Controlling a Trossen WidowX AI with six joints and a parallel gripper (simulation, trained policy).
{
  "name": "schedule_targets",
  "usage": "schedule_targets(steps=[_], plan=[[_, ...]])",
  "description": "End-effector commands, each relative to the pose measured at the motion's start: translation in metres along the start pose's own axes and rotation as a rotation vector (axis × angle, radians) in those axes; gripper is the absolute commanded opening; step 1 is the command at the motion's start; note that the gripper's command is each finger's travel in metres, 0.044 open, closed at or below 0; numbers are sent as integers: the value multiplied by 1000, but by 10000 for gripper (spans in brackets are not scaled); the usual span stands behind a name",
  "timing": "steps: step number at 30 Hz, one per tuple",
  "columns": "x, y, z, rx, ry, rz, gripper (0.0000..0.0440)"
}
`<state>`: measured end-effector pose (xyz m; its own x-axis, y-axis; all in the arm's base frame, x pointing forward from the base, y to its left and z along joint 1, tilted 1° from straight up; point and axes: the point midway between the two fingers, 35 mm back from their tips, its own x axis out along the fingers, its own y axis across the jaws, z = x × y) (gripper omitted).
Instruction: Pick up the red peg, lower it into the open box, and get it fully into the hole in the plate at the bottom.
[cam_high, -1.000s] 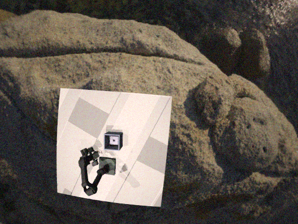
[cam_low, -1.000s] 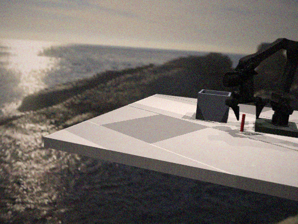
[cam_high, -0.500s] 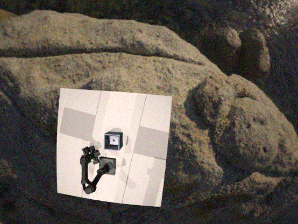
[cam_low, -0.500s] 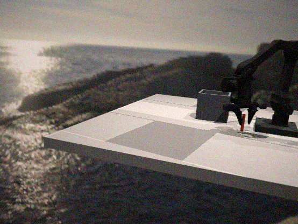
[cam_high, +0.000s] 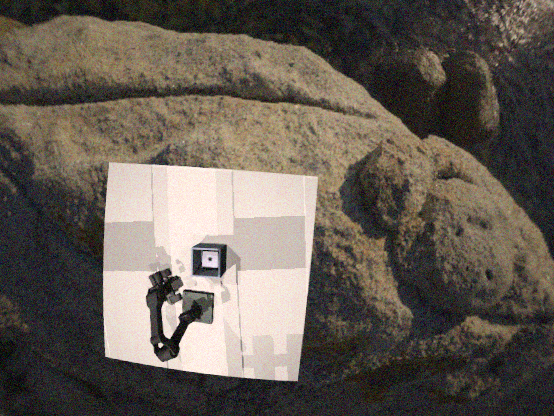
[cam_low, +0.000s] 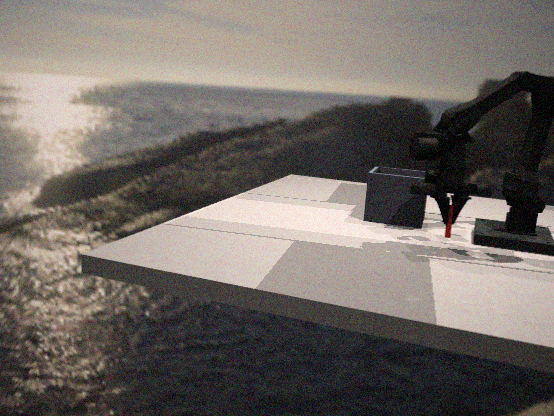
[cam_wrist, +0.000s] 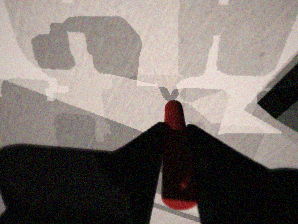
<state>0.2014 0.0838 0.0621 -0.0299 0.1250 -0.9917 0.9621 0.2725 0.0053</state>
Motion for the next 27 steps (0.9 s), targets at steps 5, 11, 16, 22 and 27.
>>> schedule_targets(steps=[5, 11, 16, 22, 27], plan=[[-37, 9, -1, -10, 32, 116, 0], [-65, 13, 4, -23, 25, 188, 0], [-90, 13, 12, -34, -2, 244, 0], [-119, 13, 27, -30, -51, 305, 0], [-139, 11, 43, -17, -100, 333, 0]])
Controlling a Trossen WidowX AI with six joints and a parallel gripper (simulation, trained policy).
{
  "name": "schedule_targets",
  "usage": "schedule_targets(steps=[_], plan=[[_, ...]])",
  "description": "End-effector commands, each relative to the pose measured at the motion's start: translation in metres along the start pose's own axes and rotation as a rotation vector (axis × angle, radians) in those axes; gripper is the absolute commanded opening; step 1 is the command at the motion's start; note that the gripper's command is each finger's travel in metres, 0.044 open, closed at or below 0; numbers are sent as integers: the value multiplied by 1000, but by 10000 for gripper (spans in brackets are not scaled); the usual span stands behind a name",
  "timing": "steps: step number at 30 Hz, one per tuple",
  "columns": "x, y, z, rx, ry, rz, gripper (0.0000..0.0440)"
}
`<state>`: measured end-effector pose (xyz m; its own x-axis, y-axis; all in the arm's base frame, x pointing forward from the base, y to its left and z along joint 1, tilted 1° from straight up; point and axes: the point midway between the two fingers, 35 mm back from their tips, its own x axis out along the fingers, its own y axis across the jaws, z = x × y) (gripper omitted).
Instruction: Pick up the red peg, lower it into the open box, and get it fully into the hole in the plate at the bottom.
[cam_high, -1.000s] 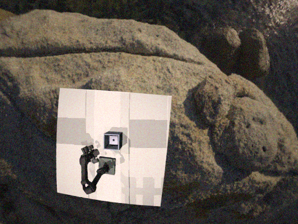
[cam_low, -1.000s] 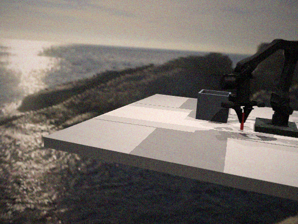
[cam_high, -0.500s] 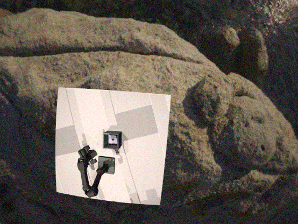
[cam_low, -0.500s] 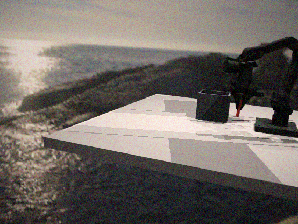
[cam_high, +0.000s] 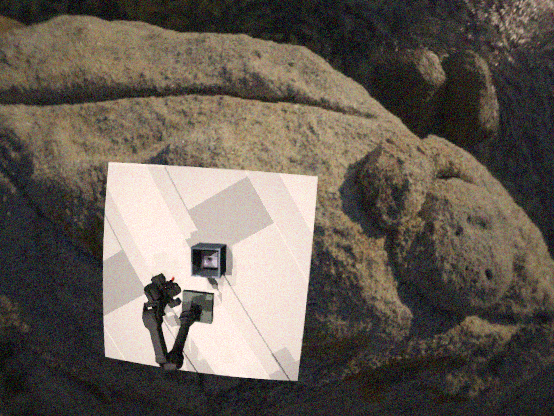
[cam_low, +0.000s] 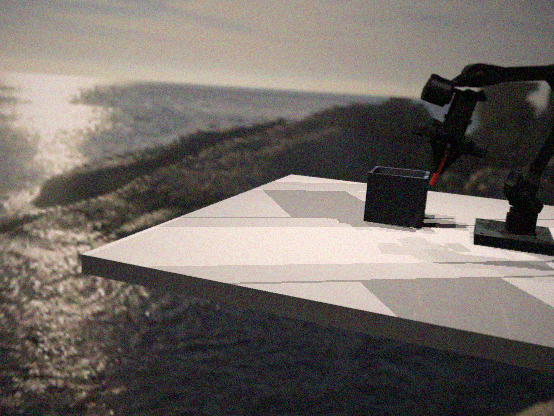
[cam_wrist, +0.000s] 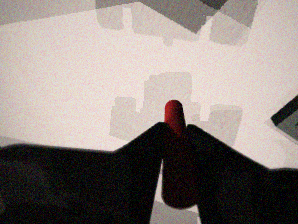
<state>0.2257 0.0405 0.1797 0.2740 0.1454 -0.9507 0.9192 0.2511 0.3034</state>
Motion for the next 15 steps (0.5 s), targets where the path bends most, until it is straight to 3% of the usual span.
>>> schedule_targets(steps=[1, 15], plan=[[-18, 4, 14, 1, -49, 33, 0], [-34, -2, 62, 54, -155, 1, 0]])
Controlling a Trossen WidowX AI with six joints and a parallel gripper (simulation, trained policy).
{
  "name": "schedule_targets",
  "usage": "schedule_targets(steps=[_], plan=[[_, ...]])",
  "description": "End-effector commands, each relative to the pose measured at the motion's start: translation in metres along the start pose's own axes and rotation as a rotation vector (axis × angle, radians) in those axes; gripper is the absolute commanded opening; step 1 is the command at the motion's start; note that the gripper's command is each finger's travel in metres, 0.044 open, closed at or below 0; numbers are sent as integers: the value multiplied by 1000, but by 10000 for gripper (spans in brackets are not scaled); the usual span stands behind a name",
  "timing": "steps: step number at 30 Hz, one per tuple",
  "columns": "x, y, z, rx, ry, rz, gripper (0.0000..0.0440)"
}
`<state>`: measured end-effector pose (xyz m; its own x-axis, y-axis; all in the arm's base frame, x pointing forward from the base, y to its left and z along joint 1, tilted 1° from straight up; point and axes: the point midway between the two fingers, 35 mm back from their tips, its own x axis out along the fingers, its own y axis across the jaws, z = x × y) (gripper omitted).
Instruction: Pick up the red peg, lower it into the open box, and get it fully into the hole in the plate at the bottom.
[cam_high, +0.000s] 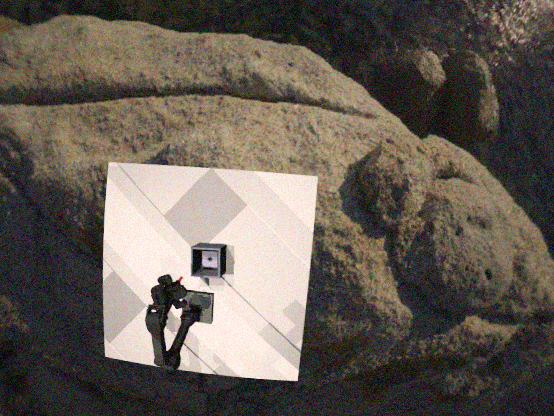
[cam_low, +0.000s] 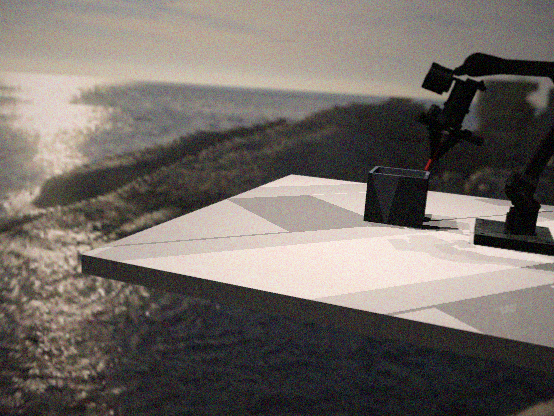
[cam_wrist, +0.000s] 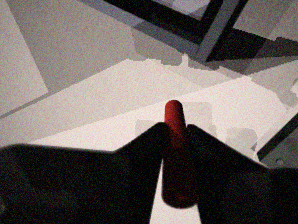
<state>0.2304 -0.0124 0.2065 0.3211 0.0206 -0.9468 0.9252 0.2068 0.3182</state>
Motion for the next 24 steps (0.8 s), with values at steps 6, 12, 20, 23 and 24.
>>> schedule_targets(steps=[6, 12, 20, 23, 24], plan=[[2, -1, 30, 29, -40, -39, 0], [6, 0, 47, 48, -50, -56, 0], [13, 1, 69, 68, -52, -73, 0], [16, 2, 76, 73, -50, -79, 0], [17, 2, 79, 74, -50, -81, 0]])
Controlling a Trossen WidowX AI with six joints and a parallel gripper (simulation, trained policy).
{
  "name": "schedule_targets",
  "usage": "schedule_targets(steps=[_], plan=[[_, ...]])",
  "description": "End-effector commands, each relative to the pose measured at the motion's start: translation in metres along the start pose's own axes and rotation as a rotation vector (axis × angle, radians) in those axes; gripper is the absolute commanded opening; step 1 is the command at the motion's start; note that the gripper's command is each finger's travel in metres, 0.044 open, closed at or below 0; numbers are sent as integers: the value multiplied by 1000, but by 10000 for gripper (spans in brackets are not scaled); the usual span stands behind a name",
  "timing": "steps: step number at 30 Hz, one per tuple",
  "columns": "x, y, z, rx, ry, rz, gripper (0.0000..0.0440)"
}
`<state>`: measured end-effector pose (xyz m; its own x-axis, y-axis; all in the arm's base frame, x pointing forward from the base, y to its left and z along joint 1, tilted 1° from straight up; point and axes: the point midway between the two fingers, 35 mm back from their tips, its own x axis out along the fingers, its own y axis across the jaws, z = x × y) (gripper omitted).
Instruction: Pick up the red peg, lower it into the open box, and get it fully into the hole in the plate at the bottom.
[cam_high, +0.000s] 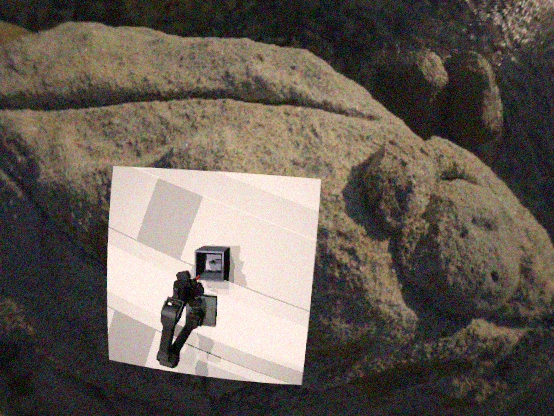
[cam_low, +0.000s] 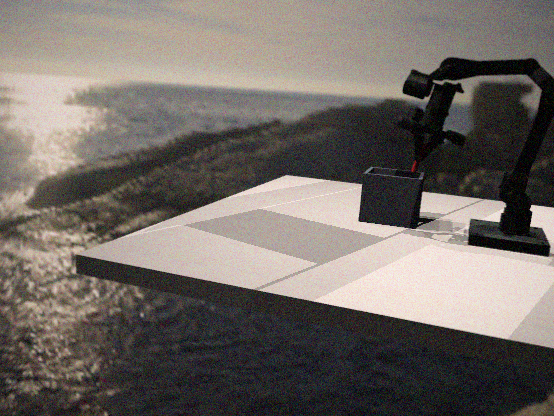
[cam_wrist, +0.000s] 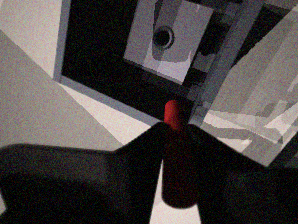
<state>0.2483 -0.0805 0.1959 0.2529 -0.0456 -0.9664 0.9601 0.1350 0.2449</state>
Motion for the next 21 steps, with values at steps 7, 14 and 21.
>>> schedule_targets(steps=[7, 14, 21], plan=[[15, 5, 25, 9, 6, -16, 0], [32, 5, 39, 12, 11, -34, 0], [50, 5, 50, 4, 19, -45, 0]])
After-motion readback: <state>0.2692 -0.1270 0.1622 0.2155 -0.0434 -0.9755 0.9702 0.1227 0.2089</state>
